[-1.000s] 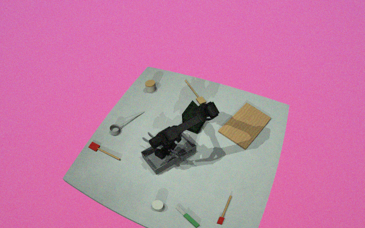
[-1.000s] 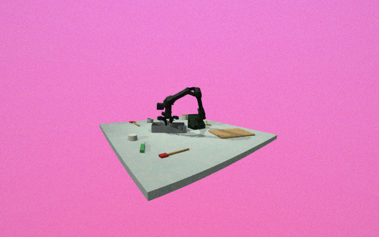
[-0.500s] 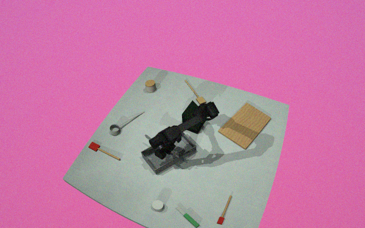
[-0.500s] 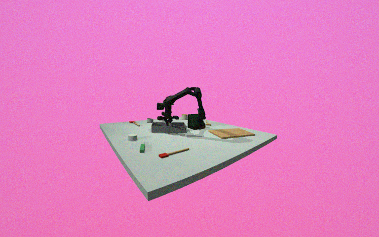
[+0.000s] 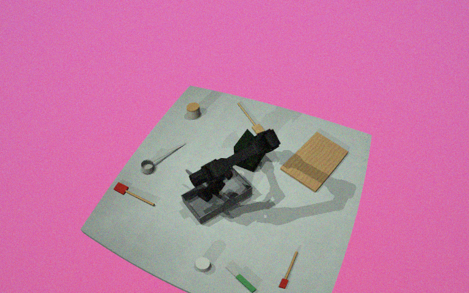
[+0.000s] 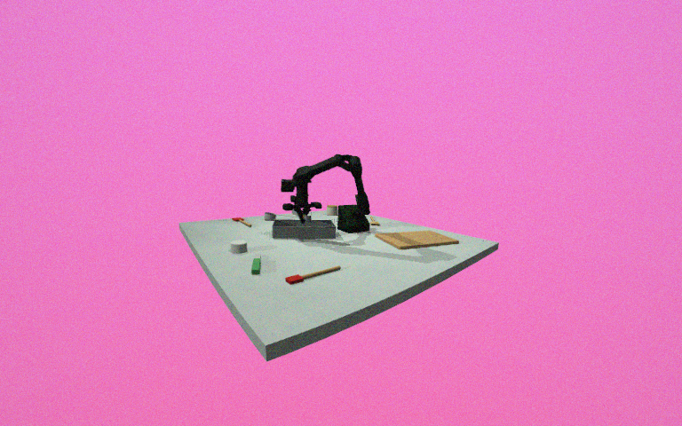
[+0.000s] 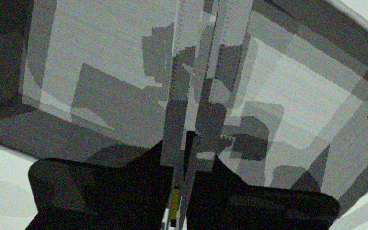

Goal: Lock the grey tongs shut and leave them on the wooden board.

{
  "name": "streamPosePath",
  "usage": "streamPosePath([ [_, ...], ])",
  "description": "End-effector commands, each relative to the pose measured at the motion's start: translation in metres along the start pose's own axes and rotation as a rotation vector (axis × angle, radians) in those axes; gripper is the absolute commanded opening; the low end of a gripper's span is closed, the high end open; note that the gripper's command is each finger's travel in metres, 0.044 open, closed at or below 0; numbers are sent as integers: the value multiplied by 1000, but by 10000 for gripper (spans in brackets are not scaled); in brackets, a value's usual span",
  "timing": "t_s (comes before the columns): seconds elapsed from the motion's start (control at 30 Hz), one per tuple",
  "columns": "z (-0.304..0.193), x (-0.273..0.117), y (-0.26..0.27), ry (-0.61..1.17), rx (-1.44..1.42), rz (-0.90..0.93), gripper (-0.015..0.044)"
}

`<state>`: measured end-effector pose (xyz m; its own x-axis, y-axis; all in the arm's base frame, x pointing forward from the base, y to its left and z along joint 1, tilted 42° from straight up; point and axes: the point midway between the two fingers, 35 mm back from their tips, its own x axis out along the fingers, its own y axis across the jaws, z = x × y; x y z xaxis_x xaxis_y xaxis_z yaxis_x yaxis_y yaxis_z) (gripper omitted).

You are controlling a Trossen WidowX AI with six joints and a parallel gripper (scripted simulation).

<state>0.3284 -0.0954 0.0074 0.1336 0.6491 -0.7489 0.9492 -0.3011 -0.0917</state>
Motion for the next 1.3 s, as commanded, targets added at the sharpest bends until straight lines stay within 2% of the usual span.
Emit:
streamPosePath([
  [0.0,4,-54,4,-10,-3,27,-150],
  [0.07,3,-85,-1,-7,-1,26,-150],
  [0.13,2,-96,-4,-6,-1,26,-150],
  [0.57,-8,-94,-5,-6,23,23,-150],
  [1.27,-130,-94,-41,-39,353,39,-150],
])
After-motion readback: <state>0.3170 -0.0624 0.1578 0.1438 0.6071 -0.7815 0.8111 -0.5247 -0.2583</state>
